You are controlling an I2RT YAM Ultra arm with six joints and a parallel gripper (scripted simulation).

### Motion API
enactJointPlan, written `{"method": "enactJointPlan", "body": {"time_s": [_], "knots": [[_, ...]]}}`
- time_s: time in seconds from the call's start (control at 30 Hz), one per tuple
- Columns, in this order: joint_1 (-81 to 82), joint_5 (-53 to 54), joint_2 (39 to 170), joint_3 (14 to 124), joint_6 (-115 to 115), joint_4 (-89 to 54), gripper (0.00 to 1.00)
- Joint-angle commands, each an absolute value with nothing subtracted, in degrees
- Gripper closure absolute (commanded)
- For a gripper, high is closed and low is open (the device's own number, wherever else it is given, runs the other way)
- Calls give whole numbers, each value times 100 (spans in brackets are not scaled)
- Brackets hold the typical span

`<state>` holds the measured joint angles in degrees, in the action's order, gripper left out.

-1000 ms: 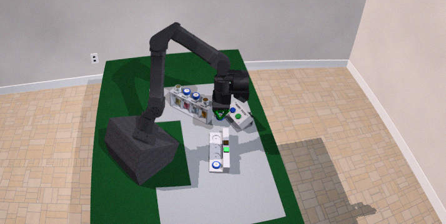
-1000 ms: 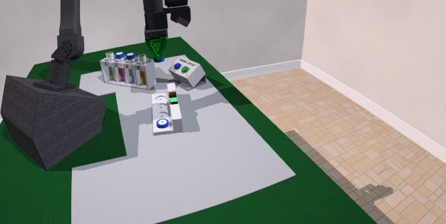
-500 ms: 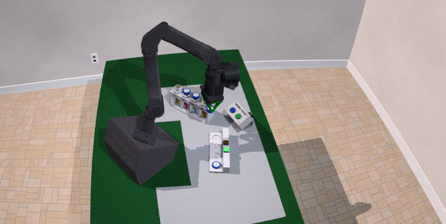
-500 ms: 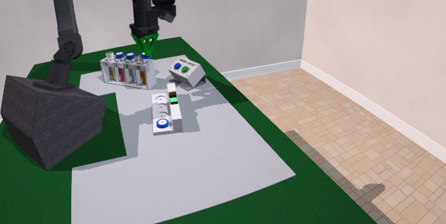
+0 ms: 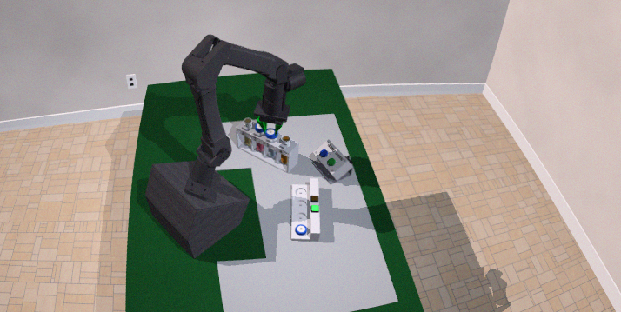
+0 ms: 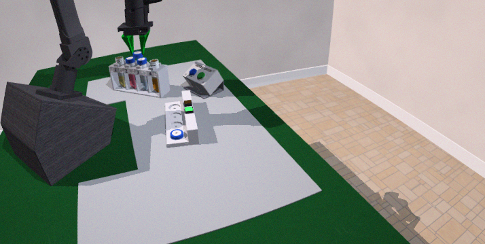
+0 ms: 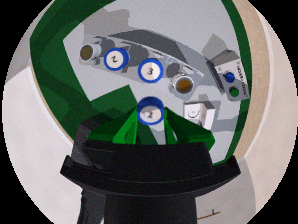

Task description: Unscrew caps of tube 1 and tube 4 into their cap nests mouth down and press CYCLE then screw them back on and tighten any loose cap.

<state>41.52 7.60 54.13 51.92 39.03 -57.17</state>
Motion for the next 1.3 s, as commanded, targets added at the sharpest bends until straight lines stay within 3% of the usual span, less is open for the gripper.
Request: {"method": "enactJointPlan", "body": {"time_s": [0.0,0.17,0.47,1.27], "knots": [[4565,227,5366,5229,4598,-5693,100],[6123,-577,5559,5373,5595,-5685,100],[8319,-1648,6513,5996,3649,-5734,100],[8321,-1648,6853,5720,3648,-5118,100]]}}
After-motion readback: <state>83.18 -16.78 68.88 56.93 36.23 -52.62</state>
